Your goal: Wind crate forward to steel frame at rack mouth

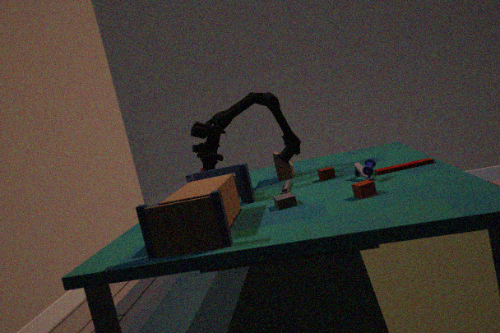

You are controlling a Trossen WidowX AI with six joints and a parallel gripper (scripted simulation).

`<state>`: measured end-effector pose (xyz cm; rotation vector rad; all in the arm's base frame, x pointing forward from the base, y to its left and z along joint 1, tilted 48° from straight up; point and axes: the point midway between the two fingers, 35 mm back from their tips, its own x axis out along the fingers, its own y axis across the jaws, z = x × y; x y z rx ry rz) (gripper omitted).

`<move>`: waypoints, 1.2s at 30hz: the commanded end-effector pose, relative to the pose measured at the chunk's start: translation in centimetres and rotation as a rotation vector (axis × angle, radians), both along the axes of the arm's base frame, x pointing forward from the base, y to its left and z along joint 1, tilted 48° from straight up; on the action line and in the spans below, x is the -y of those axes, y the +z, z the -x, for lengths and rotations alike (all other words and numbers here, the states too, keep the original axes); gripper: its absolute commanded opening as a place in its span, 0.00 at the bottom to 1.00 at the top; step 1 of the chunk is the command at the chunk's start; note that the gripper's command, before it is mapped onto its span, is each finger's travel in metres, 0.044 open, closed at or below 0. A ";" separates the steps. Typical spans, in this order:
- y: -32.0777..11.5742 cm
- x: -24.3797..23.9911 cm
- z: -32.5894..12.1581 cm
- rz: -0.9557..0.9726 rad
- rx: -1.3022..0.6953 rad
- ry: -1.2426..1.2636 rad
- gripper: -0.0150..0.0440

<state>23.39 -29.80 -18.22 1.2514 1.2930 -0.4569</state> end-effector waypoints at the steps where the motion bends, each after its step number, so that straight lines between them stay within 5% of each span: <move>1: 0.8 -1.4 -1.0 -0.034 0.011 0.002 0.25; 36: 4.6 -4.9 -2.7 -0.039 0.012 0.002 0.25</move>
